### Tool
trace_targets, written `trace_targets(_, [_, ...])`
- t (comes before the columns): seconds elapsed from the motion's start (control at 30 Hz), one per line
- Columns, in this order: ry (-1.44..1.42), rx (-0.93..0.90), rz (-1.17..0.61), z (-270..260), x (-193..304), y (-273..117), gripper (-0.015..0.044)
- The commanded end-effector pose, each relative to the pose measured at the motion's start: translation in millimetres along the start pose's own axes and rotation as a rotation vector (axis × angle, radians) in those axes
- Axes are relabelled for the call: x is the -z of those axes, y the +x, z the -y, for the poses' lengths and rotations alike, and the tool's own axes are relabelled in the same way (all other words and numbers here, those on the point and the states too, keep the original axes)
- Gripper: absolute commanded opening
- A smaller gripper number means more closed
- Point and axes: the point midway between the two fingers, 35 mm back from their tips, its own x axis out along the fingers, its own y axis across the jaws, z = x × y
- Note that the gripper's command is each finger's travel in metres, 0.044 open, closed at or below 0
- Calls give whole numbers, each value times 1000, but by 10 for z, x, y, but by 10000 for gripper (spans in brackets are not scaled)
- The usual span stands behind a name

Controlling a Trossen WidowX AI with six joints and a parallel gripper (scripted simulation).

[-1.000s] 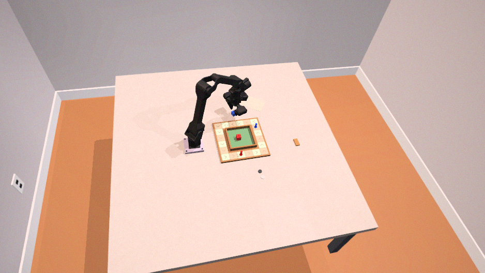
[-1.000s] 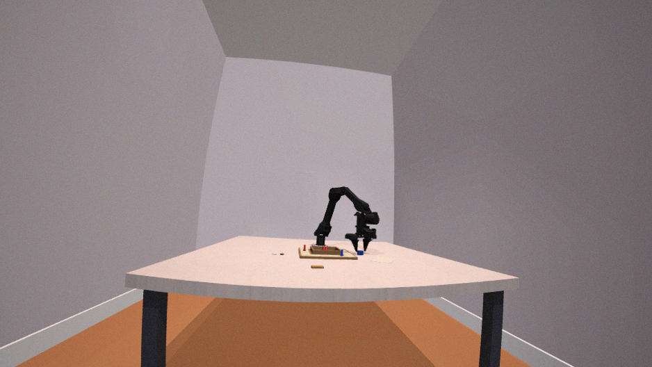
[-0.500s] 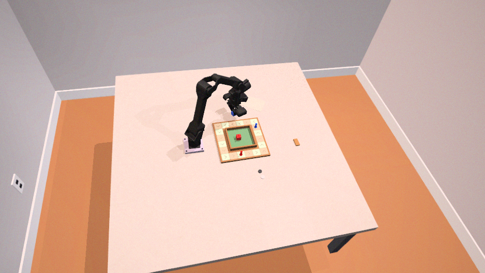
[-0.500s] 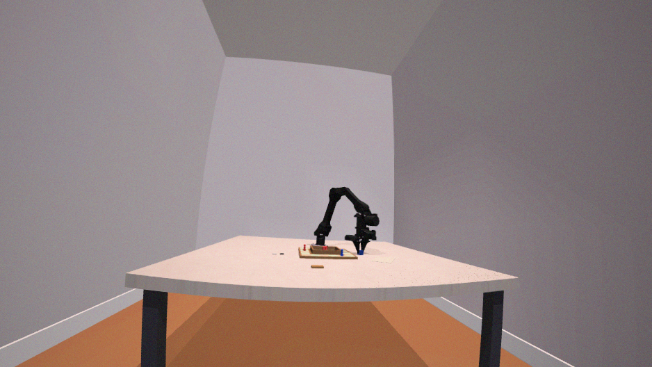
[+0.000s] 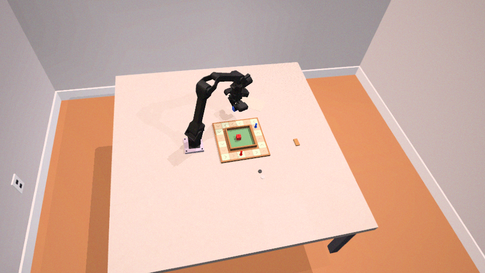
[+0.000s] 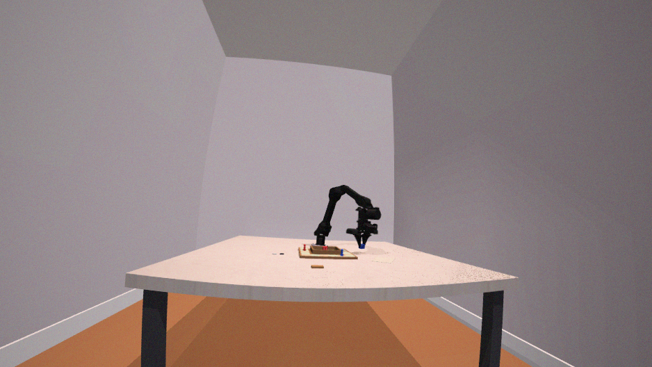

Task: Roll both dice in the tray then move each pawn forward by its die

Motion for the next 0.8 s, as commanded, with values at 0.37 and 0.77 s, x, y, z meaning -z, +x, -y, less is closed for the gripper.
trace_targets(0.37, [1,-3,13,-27,37,-818,0])
trace_targets(0.77, [52,5,20,311,-5,-808,0])
